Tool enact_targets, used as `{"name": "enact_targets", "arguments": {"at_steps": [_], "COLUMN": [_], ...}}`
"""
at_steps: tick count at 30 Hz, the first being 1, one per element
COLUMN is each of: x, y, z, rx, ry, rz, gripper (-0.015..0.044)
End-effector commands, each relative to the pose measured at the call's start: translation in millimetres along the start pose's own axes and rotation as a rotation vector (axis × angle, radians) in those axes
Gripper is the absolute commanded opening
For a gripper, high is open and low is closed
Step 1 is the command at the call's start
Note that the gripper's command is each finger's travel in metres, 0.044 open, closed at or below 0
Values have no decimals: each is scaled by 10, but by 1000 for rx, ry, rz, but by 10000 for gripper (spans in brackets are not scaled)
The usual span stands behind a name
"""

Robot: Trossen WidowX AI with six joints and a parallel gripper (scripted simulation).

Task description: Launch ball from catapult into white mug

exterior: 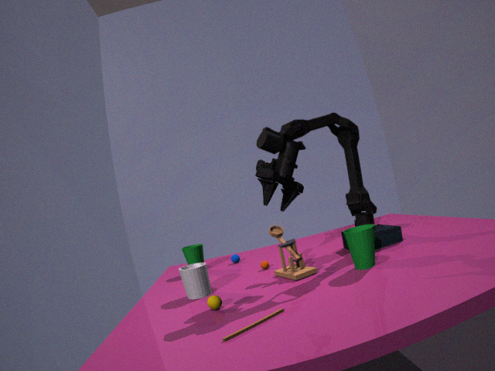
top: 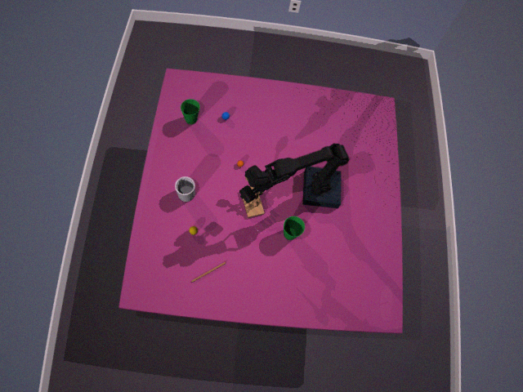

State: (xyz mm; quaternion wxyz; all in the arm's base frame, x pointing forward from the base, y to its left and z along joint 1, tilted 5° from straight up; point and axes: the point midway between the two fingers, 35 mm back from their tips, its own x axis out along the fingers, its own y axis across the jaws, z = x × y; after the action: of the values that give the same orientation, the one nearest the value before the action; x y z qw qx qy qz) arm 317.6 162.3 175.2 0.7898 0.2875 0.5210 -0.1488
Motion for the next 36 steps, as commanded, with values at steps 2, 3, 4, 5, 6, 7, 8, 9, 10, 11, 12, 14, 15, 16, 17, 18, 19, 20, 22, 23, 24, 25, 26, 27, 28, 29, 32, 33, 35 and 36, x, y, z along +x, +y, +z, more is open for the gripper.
{"name": "enact_targets", "arguments": {"at_steps": [2, 3, 4, 5, 6, 7, 8, 9, 10, 11, 12, 14, 15, 16, 17, 18, 19, 20, 22, 23, 24, 25, 26, 27, 28, 29, 32, 33, 35, 36], "x": [213, 251, 287, 322, 357, 390, 423, 455, 485, 515, 544, 599, 625, 650, 670, 682, 685, 685, 685, 685, 685, 685, 685, 685, 685, 685, 685, 685, 685, 685], "y": [-168, -208, -249, -290, -331, -372, -410, -449, -488, -527, -566, -645, -684, -723, -755, -774, -781, -781, -781, -781, -781, -781, -781, -781, -781, -781, -781, -781, -781, -781], "z": [41, 48, 54, 60, 65, 70, 74, 77, 80, 83, 85, 88, 89, 90, 90, 90, 90, 90, 90, 90, 90, 90, 90, 90, 90, 90, 90, 90, 90, 90], "rx": [102, 123, 145, 167, 189, 211, 234, 256, 279, 303, 326, 373, 397, 421, 441, 453, 457, 457, 457, 457, 457, 457, 457, 457, 457, 457, 457, 457, 457, 457], "ry": [63, 75, 87, 99, 111, 123, 135, 146, 158, 170, 181, 204, 216, 227, 236, 242, 244, 244, 244, 244, 244, 244, 244, 244, 244, 244, 244, 244, 244, 244], "rz": [-101, -122, -142, -163, -184, -205, -225, -246, -267, -288, -309, -351, -372, -394, -411, -421, -425, -425, -425, -425, -425, -425, -425, -425, -425, -425, -425, -425, -425, -425], "gripper": [440, 440, 440, 440, 440, 440, 440, 440, 440, 440, 440, 440, 440, 440, 440, 440, 440, 440, 440, 414, 387, 361, 335, 309, 282, 256, 178, 151, 99, 72]}}
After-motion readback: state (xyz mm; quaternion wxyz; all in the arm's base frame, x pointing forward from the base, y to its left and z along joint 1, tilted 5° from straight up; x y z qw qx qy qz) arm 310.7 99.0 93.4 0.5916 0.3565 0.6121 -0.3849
